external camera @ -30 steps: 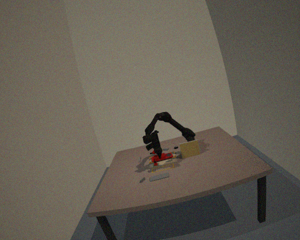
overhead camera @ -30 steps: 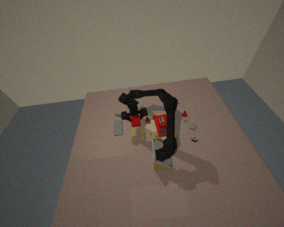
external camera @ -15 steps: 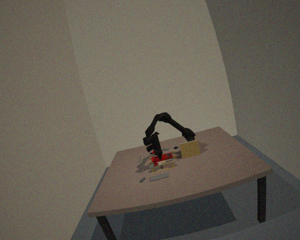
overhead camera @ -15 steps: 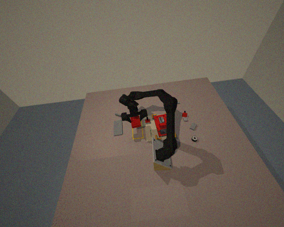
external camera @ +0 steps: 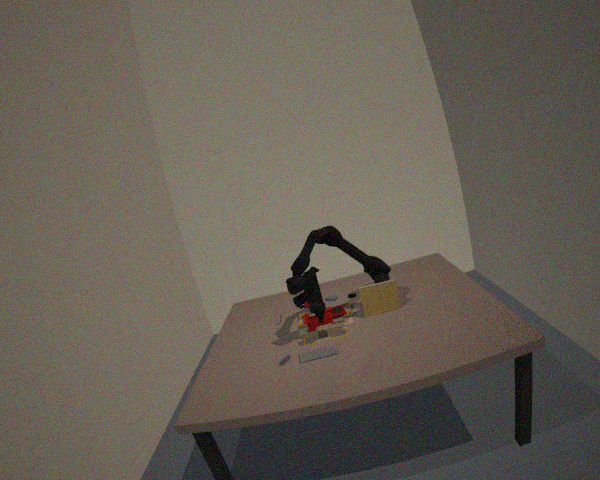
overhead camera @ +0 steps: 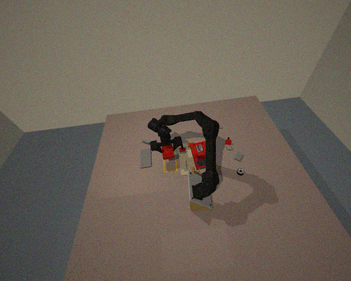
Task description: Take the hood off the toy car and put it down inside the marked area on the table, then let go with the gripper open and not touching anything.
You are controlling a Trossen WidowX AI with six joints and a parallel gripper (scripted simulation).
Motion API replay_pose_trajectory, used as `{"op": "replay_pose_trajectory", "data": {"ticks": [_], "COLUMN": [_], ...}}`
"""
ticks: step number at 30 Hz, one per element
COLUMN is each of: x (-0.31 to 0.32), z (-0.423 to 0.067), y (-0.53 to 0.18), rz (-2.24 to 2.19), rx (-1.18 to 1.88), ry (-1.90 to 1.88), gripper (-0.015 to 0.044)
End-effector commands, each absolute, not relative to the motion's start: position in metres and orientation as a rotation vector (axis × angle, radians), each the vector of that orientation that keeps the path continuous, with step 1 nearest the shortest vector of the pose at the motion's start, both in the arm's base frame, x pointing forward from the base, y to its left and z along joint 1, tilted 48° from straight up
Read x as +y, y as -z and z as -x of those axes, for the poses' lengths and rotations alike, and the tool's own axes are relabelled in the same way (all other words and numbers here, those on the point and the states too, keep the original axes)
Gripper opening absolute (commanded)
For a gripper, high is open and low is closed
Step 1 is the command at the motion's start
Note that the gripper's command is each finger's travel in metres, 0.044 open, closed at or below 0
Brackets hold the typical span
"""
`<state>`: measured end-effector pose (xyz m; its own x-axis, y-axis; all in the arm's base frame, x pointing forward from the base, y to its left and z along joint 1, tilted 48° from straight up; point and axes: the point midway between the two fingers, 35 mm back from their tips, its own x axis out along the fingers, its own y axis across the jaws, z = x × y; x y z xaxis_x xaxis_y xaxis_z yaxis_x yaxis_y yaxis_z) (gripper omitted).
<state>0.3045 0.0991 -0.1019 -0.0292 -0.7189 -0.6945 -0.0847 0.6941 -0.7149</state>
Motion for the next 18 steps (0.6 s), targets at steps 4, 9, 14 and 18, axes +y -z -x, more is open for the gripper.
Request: {"op": "replay_pose_trajectory", "data": {"ticks": [4,9,14,18], "x": [0.094,0.091,0.088,0.085], "z": [-0.304,-0.304,-0.304,-0.304], "y": [0.106,0.109,0.112,0.114], "rz": [0.693,0.693,0.693,0.693], "rx": [1.537,1.537,1.537,1.537], "ry": [0.577,0.577,0.578,0.578], "gripper": [0.0000,0.0000,0.0000,0.0000]}}
